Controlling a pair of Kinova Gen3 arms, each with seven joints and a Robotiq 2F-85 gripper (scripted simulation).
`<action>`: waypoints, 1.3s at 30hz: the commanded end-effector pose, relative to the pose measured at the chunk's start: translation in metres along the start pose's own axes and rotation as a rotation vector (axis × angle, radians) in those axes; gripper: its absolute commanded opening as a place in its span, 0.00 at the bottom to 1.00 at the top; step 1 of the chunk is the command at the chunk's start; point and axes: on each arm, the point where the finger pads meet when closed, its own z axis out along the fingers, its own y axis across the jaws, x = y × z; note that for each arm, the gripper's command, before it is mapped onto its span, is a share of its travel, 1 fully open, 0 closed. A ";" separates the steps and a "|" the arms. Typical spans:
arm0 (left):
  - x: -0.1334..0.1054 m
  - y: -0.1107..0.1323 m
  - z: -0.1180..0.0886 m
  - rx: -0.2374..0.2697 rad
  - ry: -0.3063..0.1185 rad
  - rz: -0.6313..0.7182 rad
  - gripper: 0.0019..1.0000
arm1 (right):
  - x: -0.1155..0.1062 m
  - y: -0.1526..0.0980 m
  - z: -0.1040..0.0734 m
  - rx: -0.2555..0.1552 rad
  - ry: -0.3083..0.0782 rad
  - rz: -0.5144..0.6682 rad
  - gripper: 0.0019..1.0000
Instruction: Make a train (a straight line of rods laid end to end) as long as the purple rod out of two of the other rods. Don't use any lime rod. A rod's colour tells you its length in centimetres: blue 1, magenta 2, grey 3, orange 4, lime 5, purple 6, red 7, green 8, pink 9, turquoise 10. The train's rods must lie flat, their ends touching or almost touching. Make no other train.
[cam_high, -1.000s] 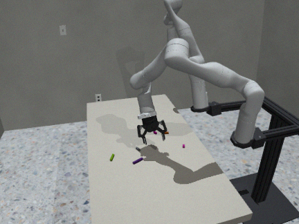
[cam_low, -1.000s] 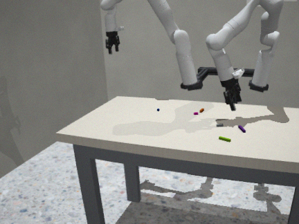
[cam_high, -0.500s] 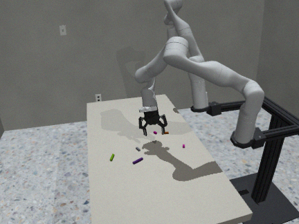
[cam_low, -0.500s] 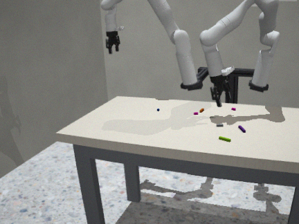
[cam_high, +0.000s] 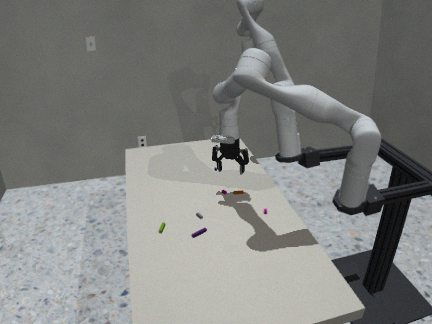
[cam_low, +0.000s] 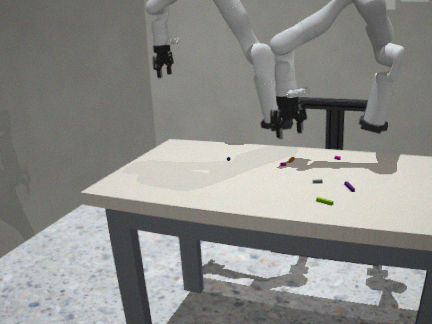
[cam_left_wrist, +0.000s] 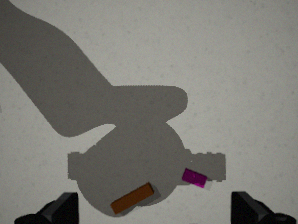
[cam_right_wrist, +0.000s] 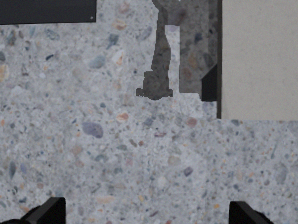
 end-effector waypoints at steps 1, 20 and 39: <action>-0.041 0.000 -0.008 -0.034 -0.029 0.087 1.00 | -0.001 -0.004 -0.001 0.005 -0.006 -0.004 1.00; -0.070 0.001 -0.016 -0.062 -0.054 0.141 1.00 | -0.001 -0.004 -0.001 0.005 -0.006 -0.004 1.00; -0.070 0.001 -0.016 -0.062 -0.054 0.141 1.00 | -0.001 -0.004 -0.001 0.005 -0.006 -0.004 1.00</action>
